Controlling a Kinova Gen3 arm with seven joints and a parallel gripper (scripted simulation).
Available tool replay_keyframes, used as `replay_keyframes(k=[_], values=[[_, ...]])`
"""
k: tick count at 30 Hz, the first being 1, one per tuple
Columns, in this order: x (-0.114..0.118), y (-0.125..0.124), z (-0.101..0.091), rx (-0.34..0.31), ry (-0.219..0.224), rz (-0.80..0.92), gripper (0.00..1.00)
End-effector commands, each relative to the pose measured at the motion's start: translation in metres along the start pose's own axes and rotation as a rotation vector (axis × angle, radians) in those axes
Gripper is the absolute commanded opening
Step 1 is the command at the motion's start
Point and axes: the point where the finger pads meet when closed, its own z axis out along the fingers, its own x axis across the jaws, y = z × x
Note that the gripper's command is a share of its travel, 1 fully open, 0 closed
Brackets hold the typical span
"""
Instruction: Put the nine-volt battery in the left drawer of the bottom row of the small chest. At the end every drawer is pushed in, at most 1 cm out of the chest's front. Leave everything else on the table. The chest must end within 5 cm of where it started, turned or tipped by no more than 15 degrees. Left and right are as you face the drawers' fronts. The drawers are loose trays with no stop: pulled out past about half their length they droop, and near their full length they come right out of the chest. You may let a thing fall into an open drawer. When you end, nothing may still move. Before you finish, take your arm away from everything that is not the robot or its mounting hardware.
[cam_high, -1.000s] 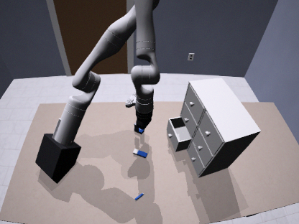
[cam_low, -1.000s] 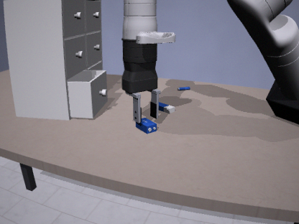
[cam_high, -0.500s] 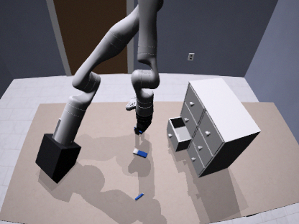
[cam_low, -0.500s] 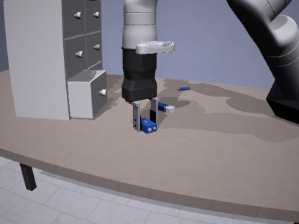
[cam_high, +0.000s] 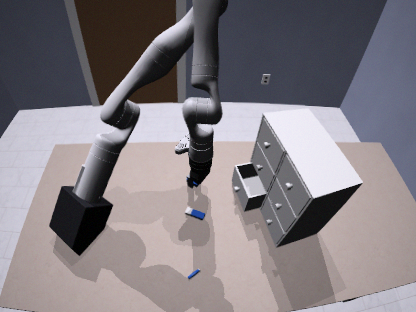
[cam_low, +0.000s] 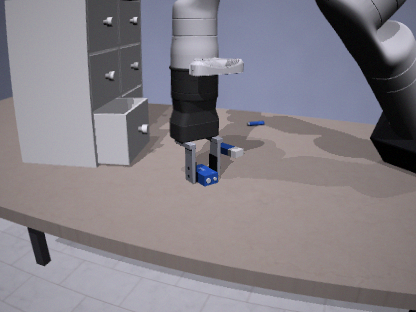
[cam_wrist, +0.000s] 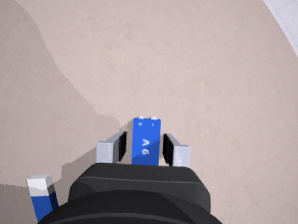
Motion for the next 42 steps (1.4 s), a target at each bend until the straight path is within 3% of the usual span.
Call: replay_keyframes(k=[1,3,4,30,42], values=[[-0.001,-0.002,0.001,0.003,-0.003,-0.004,0.81],[-0.001,-0.002,0.001,0.003,-0.003,-0.004,0.81],[-0.001,-0.002,0.001,0.003,-0.003,-0.004,0.51],[-0.001,-0.002,0.0,0.003,-0.003,-0.004,0.51],[-0.001,-0.001,-0.015,0.005,-0.006,-0.009,0.51]])
